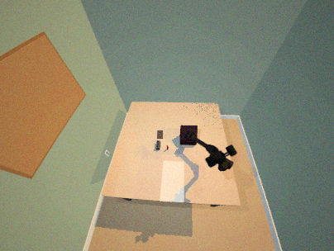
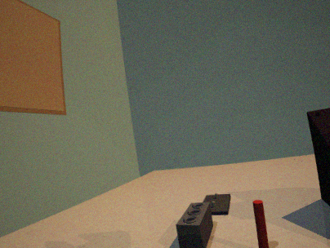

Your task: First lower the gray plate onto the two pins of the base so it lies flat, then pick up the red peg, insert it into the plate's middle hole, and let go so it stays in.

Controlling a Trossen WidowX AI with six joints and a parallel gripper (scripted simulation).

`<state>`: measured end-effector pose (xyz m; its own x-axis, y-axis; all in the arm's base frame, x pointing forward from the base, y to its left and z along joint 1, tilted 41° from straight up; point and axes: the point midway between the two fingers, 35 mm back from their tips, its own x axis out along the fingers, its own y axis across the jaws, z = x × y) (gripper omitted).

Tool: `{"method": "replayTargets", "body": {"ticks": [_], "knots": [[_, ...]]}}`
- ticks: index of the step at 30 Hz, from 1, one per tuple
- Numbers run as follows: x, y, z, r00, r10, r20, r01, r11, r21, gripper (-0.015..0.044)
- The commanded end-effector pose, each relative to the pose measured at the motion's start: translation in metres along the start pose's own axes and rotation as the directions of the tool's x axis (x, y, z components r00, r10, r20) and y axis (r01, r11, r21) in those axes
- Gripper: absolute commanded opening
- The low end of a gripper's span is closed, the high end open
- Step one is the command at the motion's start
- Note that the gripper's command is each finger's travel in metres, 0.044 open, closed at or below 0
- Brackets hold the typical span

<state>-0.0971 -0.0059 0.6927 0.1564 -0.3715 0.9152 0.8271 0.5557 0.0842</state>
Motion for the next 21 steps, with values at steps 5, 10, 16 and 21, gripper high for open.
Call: {"method": "replayTargets", "body": {"ticks": [5,10,16,21], "knots": [[0.023,0.086,-0.107,0.941,0.241,-0.237,-0.211,0.967,0.144,0.044],[0.018,0.129,-0.164,0.865,0.343,-0.365,-0.278,0.935,0.221,0.044],[0.003,0.187,-0.233,0.737,0.466,-0.489,-0.327,0.88,0.345,0.044],[-0.017,0.226,-0.274,0.614,0.556,-0.56,-0.333,0.826,0.454,0.044]]}}
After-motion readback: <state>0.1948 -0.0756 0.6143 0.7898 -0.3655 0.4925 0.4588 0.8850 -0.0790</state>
